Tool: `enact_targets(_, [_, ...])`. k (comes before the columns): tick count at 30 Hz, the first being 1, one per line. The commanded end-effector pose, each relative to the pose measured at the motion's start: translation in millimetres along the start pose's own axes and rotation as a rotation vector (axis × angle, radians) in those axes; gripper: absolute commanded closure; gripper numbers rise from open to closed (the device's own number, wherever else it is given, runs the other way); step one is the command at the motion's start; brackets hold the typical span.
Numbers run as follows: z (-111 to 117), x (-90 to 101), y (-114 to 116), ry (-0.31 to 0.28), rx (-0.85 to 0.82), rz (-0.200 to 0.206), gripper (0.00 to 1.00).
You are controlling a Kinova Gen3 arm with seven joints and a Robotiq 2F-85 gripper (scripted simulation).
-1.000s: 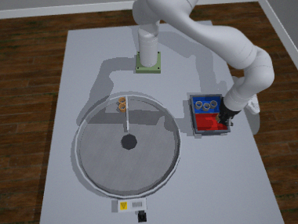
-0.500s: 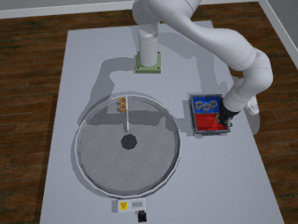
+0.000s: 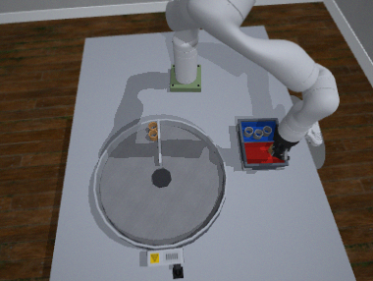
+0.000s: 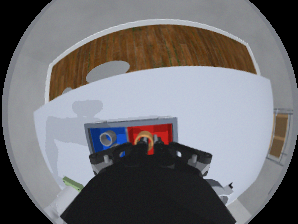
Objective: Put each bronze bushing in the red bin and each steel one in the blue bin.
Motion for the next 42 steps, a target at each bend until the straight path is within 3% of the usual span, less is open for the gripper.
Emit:
enact_targets(1, [0, -1.8, -1, 0.0, 0.001, 0.001, 1.0])
enact_targets(42, [0, -19.8, -1, 0.0, 0.001, 0.001, 1.0])
Point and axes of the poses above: the point where the finger pads meet when closed, its own x axis back along the fingers, its own y axis across the jaws, z = x × y, the point moved 3 cm from there along x, back along the fingers, and after that the axes turned 7 degrees about -x, right-handed, at the moved point
